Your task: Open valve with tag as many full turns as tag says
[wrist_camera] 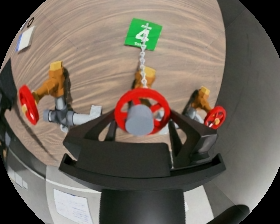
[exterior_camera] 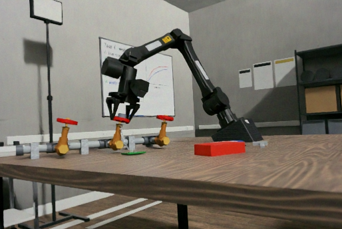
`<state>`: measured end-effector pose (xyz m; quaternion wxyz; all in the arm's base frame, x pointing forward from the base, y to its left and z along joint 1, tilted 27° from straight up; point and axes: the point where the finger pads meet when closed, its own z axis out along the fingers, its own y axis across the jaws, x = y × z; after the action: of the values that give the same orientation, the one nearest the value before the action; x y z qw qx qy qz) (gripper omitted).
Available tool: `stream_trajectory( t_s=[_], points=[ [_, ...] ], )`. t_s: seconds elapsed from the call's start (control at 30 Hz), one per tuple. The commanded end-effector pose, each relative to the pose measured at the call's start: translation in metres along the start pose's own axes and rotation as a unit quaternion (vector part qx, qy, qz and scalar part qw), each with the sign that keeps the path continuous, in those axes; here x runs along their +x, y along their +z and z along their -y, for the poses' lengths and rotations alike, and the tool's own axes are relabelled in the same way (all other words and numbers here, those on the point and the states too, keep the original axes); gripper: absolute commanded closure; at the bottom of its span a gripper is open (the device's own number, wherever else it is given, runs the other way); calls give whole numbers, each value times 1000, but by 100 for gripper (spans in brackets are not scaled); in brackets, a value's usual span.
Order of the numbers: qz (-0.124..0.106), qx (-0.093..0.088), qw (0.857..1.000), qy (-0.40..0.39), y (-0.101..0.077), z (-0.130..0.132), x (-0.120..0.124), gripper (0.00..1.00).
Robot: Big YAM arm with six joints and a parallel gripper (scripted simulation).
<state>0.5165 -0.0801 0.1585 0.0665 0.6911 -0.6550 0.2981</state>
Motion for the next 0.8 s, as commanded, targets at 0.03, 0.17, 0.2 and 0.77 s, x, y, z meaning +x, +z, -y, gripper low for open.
stream_trajectory(
  t_s=[0.03,0.17,0.2,0.77],
  points=[
    [6,6,1000,-30,-4,7,0,0],
    [4,8,1000,-29,-5,8,1,0],
    [4,8,1000,-29,-5,8,1,0],
    [4,8,1000,-26,-5,8,1,0]
  ],
)
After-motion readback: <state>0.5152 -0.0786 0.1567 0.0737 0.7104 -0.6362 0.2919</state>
